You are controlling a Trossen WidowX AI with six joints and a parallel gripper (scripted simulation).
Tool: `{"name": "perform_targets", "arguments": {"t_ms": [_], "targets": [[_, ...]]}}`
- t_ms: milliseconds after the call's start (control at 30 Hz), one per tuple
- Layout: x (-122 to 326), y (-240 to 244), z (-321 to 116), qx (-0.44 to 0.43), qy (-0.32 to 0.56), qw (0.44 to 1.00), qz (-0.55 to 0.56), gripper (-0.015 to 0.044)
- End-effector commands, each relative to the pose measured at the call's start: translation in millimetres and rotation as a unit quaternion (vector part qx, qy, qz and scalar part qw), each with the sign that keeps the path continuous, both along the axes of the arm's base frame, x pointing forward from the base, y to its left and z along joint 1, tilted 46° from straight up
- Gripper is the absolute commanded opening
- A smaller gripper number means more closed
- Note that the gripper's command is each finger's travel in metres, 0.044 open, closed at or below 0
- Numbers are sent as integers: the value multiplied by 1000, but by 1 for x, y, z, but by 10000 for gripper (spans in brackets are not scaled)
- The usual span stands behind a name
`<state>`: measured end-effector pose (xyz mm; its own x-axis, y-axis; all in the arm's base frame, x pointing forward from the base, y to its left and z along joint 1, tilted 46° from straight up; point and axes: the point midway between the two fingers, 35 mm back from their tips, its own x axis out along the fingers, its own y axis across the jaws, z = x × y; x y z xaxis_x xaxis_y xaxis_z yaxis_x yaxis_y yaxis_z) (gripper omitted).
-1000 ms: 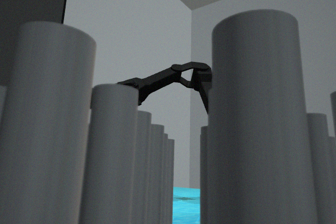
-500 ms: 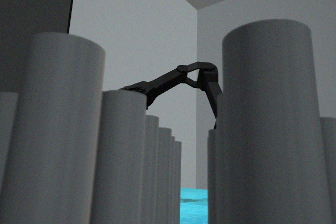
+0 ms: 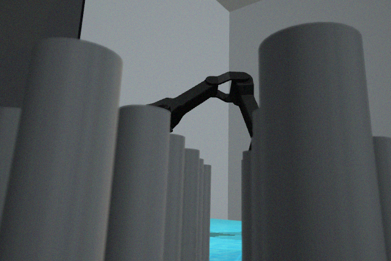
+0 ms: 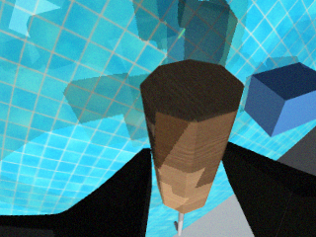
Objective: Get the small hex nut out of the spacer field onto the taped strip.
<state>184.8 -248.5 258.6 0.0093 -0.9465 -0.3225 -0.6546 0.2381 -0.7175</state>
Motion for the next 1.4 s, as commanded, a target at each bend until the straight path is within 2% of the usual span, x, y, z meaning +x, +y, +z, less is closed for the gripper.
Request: {"name": "perform_targets", "arguments": {"t_ms": [0,1367], "targets": [[0,-2,-2,-1,2,1000,1,0],[-6,-21,-14,-19,6,1000,6,0]]}}
